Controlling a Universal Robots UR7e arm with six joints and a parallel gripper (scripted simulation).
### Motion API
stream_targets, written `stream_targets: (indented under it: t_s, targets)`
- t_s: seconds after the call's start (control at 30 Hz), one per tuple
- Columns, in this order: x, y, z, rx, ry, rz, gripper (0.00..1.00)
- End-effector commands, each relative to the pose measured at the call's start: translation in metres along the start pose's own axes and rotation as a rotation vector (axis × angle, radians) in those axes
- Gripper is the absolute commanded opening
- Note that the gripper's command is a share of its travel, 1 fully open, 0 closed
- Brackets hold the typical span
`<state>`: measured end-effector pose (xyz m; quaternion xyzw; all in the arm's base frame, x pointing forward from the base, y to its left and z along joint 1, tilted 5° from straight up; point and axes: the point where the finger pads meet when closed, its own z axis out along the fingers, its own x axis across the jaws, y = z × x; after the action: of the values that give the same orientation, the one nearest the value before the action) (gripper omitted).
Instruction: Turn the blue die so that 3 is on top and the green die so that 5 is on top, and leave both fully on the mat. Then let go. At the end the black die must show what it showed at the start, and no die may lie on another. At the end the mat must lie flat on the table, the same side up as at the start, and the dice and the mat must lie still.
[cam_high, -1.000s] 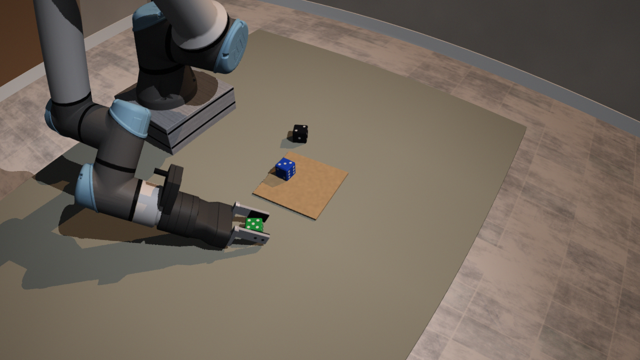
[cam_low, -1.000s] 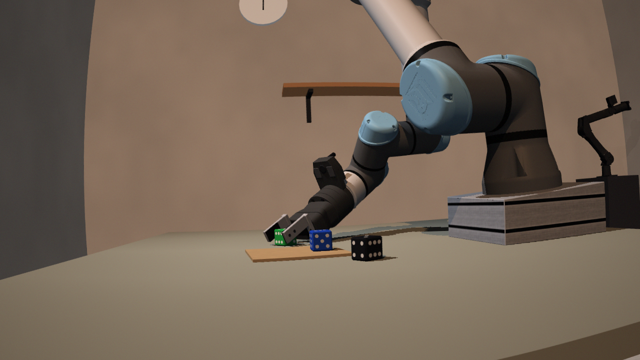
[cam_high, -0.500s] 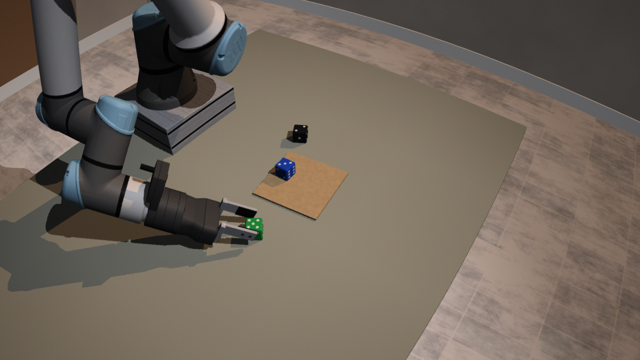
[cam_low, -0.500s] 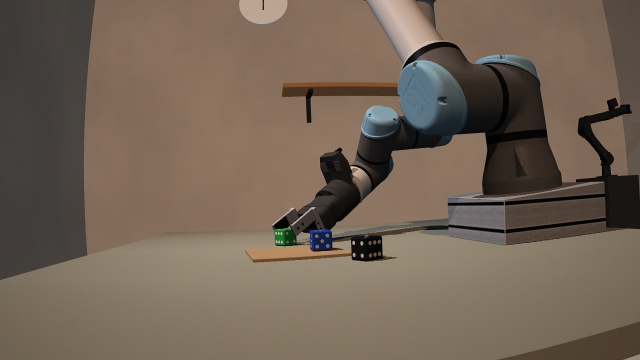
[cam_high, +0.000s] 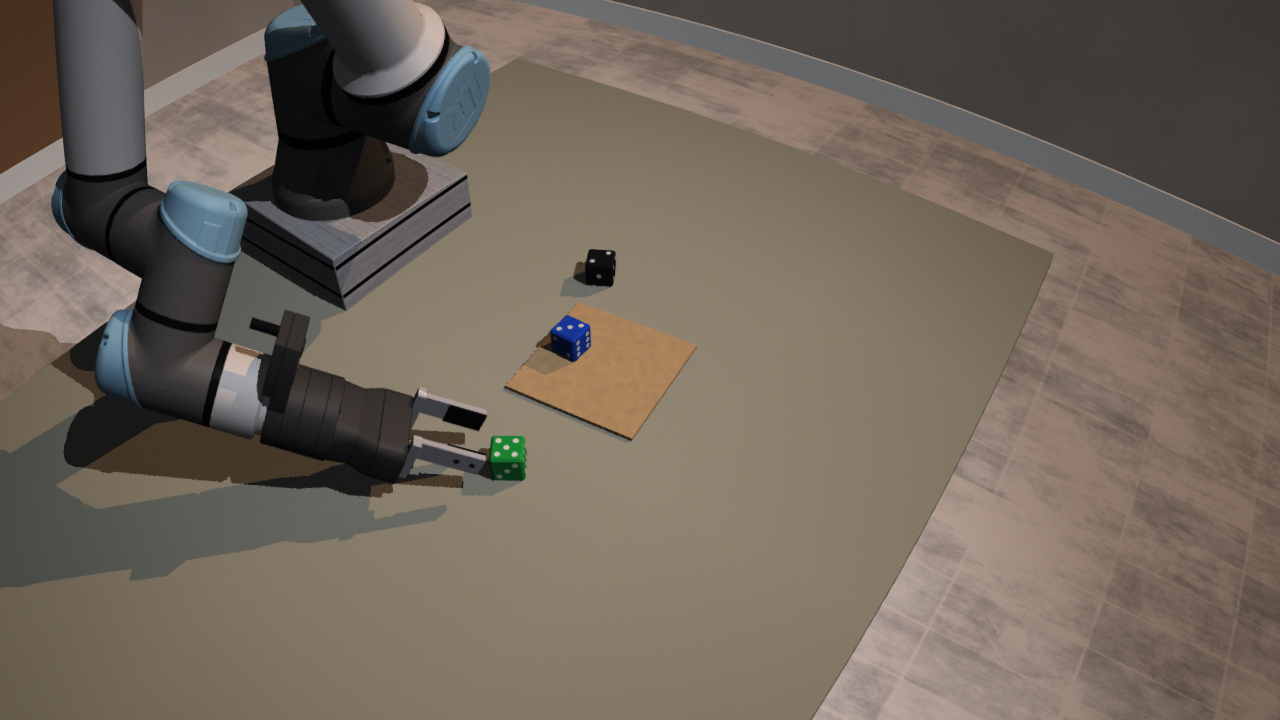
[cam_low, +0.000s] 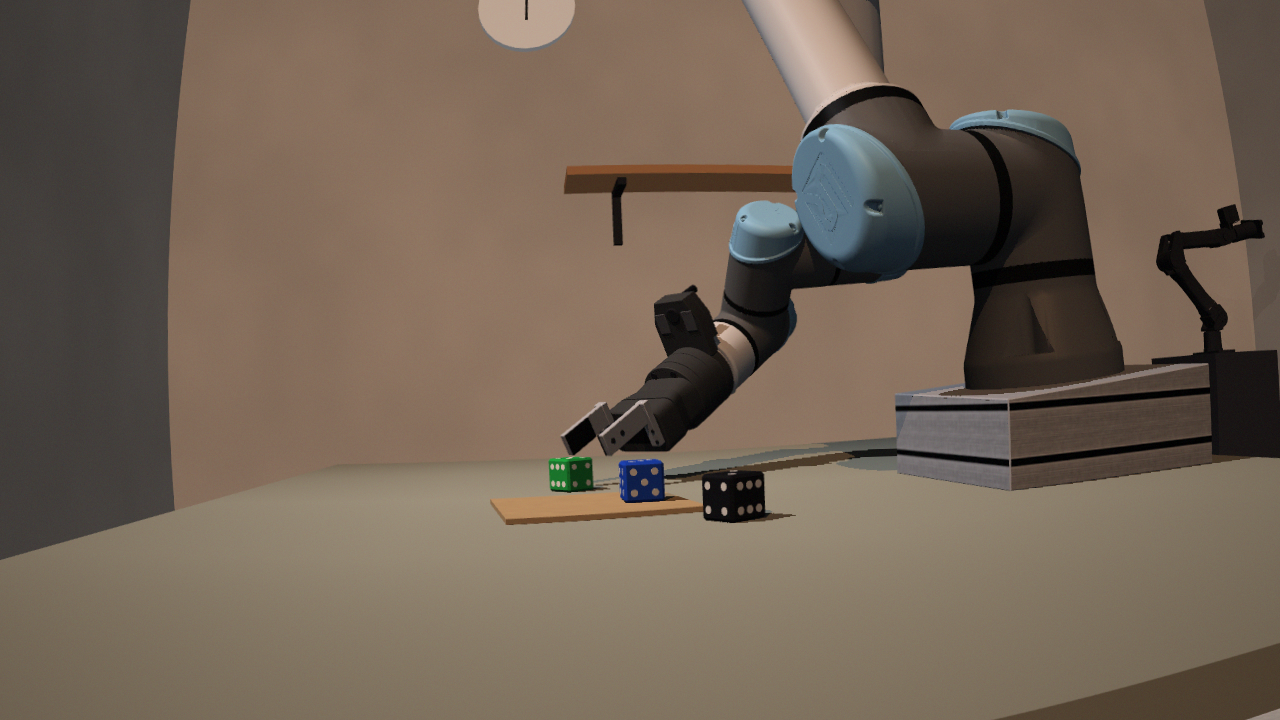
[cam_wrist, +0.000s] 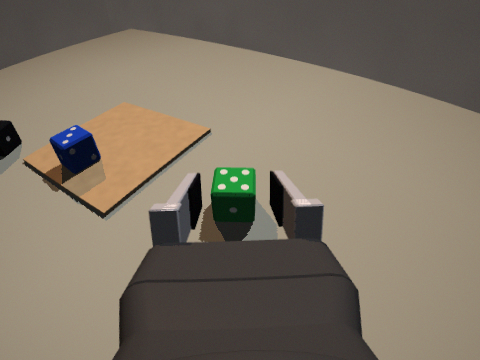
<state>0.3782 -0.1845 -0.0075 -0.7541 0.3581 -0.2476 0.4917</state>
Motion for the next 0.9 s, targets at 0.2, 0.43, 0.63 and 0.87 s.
stream_targets:
  t_s: [0.2, 0.43, 0.63, 0.87]
  targets:
    - [0.000, -0.020, -0.011, 0.000, 0.000, -0.001, 0.87]
    - [0.000, -0.042, -0.023, 0.000, 0.000, -0.001, 0.87]
    - [0.000, -0.052, -0.028, 0.000, 0.000, -0.001, 0.87]
    - [0.000, -0.053, -0.028, -0.004, 0.000, -0.001, 0.87]
